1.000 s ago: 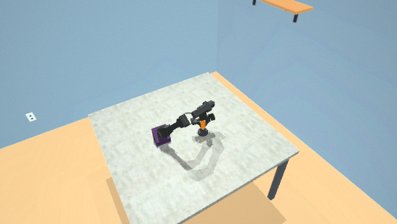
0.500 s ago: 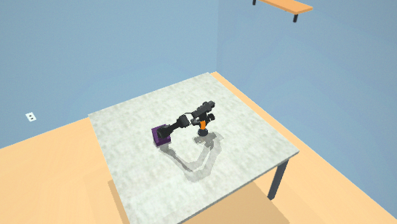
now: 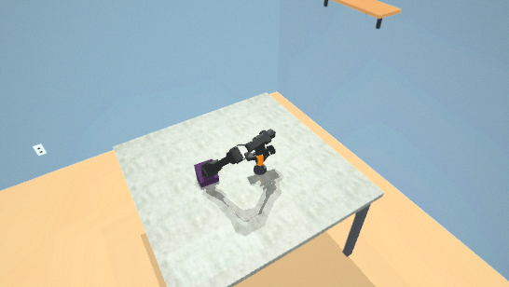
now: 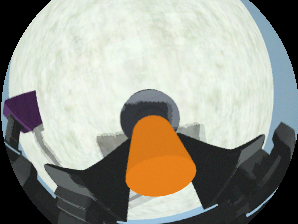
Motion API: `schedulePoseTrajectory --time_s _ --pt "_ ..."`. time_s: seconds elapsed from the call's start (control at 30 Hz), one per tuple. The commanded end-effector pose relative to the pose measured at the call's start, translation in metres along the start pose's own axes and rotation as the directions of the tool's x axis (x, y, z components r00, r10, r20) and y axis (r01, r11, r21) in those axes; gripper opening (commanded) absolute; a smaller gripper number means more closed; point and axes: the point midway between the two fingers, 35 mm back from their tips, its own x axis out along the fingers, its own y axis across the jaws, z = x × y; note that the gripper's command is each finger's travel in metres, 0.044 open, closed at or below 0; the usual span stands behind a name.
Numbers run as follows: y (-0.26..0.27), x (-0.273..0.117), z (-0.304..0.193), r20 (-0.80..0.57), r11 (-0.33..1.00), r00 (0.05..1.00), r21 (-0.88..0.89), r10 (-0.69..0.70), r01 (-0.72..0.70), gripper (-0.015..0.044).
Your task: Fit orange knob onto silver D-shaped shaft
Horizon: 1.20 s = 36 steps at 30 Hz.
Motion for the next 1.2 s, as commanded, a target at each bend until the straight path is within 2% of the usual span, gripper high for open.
schedulePoseTrajectory --time_s 0.0,0.2,0.4,1.17 --pt "-0.0002 -0.0008 0.0003 0.0 1.0 1.0 -0.001 -0.001 0.001 0.0" --pt "-0.0004 -0.0041 -0.0001 0.0 1.0 1.0 -0.027 -0.001 0.001 0.0" --pt "-0.0001 -0.0023 -0.0001 0.0 0.978 1.0 -0.207 -0.001 0.001 0.0" --pt "0.0001 -0.0036 -0.0007 0.0 0.978 1.0 -0.209 -0.001 0.001 0.0"
